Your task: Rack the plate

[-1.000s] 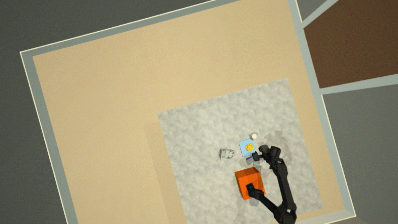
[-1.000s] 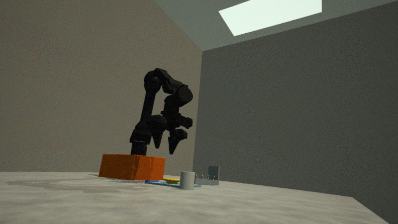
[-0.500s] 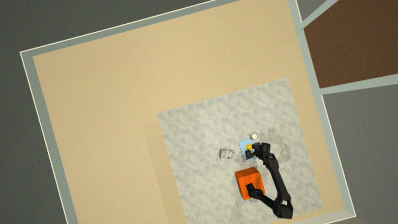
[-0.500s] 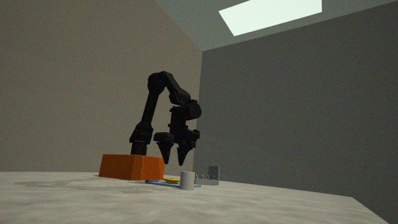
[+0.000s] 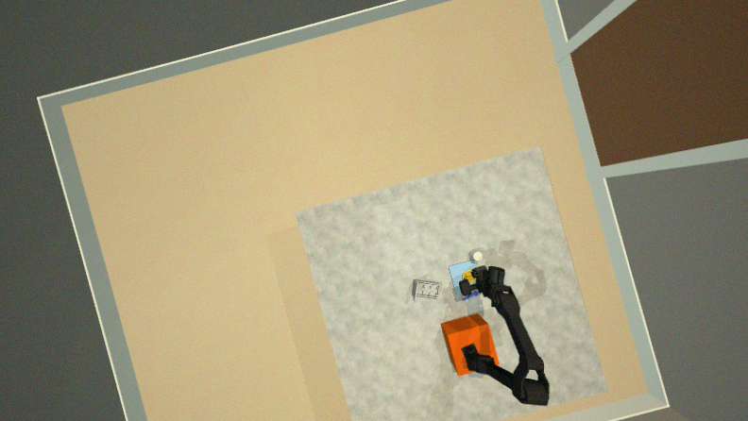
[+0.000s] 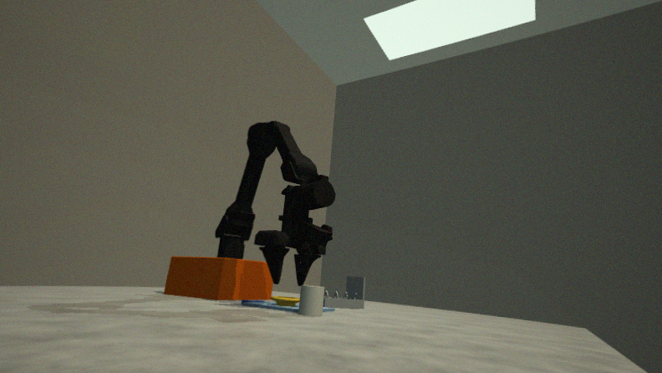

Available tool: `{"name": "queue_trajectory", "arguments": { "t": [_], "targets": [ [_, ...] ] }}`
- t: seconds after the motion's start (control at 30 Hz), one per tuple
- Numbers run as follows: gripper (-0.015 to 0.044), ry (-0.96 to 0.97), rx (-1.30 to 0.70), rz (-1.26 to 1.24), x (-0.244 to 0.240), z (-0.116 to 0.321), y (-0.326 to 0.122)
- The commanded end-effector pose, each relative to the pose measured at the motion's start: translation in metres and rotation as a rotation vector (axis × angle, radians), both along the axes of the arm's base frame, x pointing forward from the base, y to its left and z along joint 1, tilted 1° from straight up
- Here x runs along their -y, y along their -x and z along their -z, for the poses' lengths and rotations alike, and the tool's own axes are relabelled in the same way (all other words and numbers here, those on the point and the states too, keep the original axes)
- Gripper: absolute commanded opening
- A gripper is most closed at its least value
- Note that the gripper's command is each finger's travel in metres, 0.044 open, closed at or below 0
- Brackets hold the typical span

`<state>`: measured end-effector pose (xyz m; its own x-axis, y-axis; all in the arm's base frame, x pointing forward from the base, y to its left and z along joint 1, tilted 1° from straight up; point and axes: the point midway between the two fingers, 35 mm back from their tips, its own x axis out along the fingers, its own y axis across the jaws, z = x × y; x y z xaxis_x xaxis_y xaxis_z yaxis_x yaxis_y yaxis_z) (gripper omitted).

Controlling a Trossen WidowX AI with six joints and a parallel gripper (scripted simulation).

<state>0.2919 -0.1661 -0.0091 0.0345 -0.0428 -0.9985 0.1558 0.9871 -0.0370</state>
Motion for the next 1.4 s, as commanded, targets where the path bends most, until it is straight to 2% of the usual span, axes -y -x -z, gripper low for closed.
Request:
{"name": "queue_trajectory", "arguments": {
  "t": [0.0,0.7,0.97,1.33,1.37],
  "targets": [
    [0.04,-0.013,-0.015,0.006,-0.003,0.012,0.003],
    [0.04,-0.015,-0.017,0.006,-0.004,0.04,0.004],
    [0.0369,-0.015,-0.017,0.006,-0.004,0.04,0.004],
    [0.0296,-0.015,-0.017,0.006,-0.004,0.04,0.004],
    [0.027,-0.015,-0.017,0.006,-0.004,0.04,0.004]
  ]
}}
